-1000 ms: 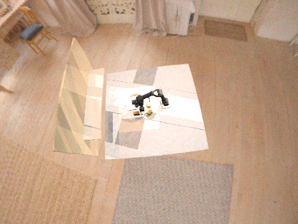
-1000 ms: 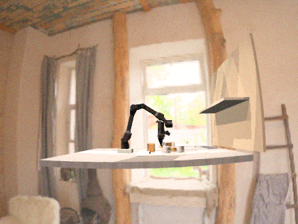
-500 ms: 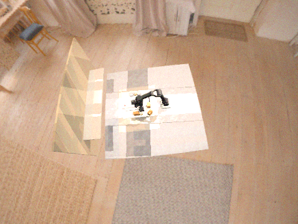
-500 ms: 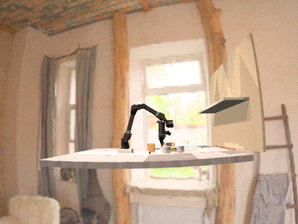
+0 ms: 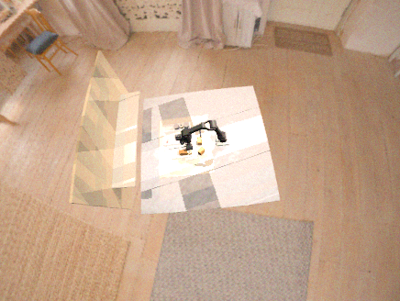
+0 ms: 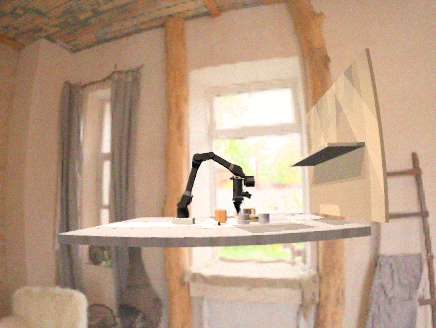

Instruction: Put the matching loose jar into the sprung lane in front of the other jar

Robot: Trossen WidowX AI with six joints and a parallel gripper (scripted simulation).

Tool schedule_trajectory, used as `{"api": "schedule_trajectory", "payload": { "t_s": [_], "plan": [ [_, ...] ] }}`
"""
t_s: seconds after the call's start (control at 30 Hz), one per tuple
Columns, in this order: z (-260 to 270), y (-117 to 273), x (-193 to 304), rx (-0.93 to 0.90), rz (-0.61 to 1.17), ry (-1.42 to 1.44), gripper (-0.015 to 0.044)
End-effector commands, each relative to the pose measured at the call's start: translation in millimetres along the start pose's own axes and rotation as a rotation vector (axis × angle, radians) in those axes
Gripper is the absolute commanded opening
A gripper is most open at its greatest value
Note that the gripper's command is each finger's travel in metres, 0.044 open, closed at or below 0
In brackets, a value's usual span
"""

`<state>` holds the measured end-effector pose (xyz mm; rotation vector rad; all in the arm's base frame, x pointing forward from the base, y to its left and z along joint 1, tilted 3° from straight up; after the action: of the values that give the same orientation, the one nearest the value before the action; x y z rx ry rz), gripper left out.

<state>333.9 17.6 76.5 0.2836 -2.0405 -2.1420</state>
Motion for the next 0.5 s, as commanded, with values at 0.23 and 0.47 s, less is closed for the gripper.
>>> {"api": "schedule_trajectory", "payload": {
  "t_s": [0.23,0.47],
  "plan": [
    [-2.2,5.4,-11.5,0.004,-0.030,-0.002,0.0000],
    [-2.8,6.4,-14.1,0.004,-0.030,-0.002,0.0000]
  ]
}}
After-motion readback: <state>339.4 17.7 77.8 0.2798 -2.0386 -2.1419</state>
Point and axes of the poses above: the point midway between the two fingers, 35 mm back from their tips, its own y axis back along the fingers, its own z axis across the jaws, x = y × z, the point moved 1 cm from there along y, back along the fingers, and after that the axes turned 13 degrees about y, right-handed, at the moved point
